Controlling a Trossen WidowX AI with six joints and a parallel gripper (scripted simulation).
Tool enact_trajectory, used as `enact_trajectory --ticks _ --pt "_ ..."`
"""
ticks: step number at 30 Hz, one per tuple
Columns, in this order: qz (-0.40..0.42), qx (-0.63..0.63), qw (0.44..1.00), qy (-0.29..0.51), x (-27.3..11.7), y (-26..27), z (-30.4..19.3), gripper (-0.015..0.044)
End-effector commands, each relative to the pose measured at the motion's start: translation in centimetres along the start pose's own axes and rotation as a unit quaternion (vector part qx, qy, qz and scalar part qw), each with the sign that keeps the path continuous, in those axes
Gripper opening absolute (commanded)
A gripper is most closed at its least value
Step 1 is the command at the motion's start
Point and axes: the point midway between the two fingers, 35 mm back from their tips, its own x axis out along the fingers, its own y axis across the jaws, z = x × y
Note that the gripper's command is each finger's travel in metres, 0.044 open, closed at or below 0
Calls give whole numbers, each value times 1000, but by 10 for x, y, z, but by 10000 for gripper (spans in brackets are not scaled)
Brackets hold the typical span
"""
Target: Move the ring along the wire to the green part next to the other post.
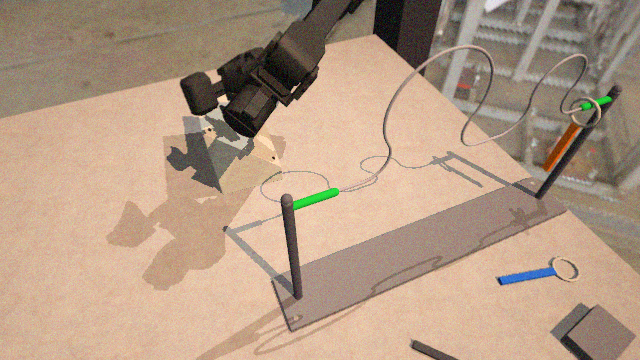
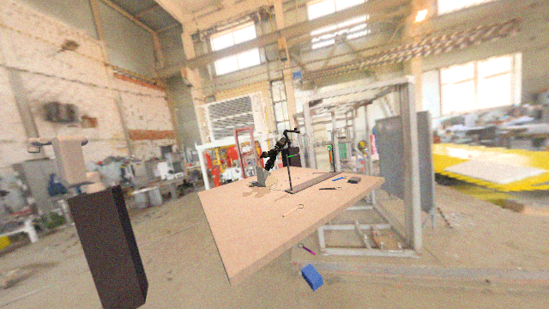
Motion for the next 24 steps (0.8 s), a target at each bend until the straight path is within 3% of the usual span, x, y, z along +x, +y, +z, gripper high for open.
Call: enact_trajectory --ticks 1,9,16,24 --pt "-2 1 1000 0 0 -1 0 374" --pt "-146 78 986 4 -36 -42 31 164" --pt "-306 156 938 -43 -94 -73 78 160" --pt "-453 228 848 -155 -172 -77 140 160"
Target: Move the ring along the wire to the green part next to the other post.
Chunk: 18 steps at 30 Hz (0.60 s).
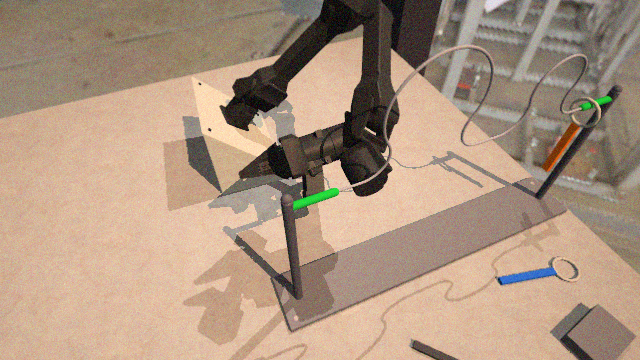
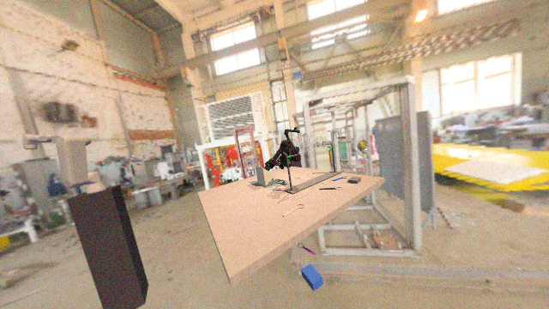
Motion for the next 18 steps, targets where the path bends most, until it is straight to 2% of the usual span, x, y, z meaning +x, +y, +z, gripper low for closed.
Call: enact_trajectory --ticks 1,10,18 --pt "-54 47 996 -53 -23 -9 36 160" --pt "-157 185 940 -240 -119 -18 125 160" --pt "-167 316 836 -416 -229 -1 174 160"
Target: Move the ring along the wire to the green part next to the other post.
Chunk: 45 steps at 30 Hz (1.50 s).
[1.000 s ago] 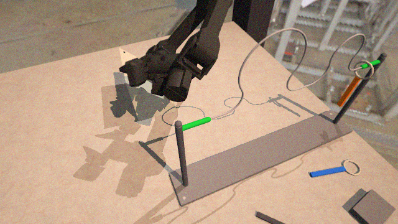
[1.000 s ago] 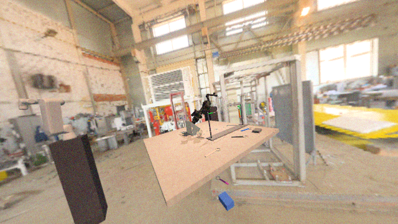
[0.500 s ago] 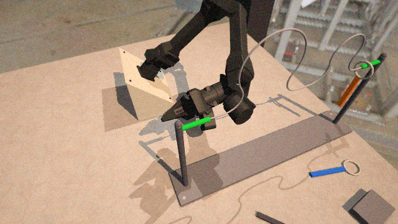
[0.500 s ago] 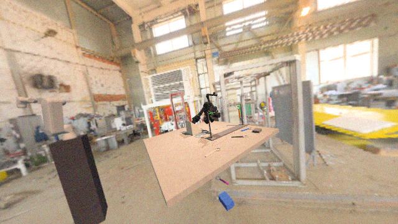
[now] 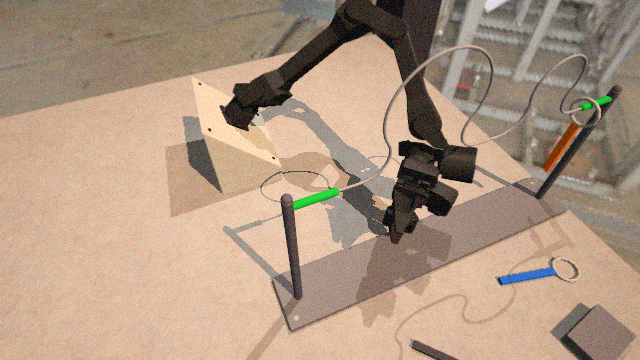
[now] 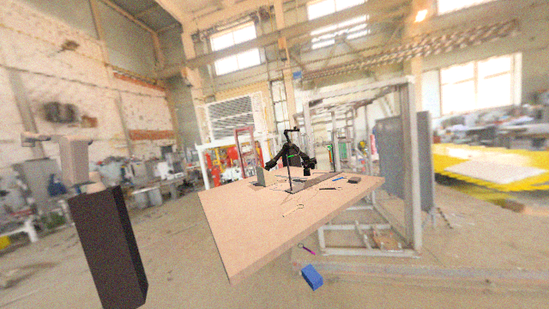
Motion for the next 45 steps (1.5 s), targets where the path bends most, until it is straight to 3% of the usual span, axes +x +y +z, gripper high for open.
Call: enact_trajectory --ticks 1,11,17,24,30,36,45 --pt "0 74 995 -66 -28 13 39 160" --pt "61 342 909 -232 -149 44 131 160" --pt "141 510 799 -287 -240 56 160 160" --pt "242 666 644 -288 -336 59 165 160" --pt "245 670 640 -287 -337 57 166 160" --pt "245 669 639 -289 -315 7 194 160" --pt "245 669 639 -290 -310 5 199 160"
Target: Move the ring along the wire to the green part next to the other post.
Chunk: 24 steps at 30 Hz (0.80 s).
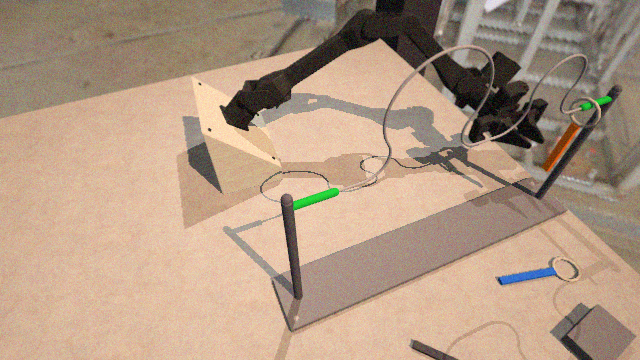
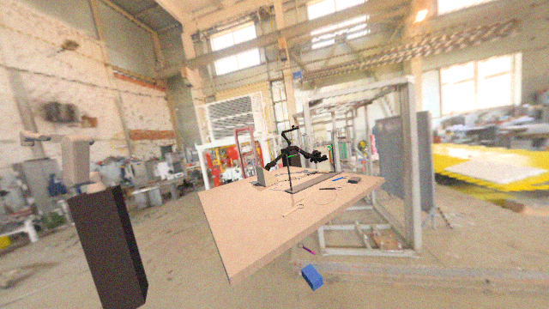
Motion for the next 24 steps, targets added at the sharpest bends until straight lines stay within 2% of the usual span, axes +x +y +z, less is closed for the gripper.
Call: enact_trajectory --ticks 1,24 --pt "1 -2 1000 3 5 0 -5 160" --pt "2 -2 1000 2 41 1 -6 160"
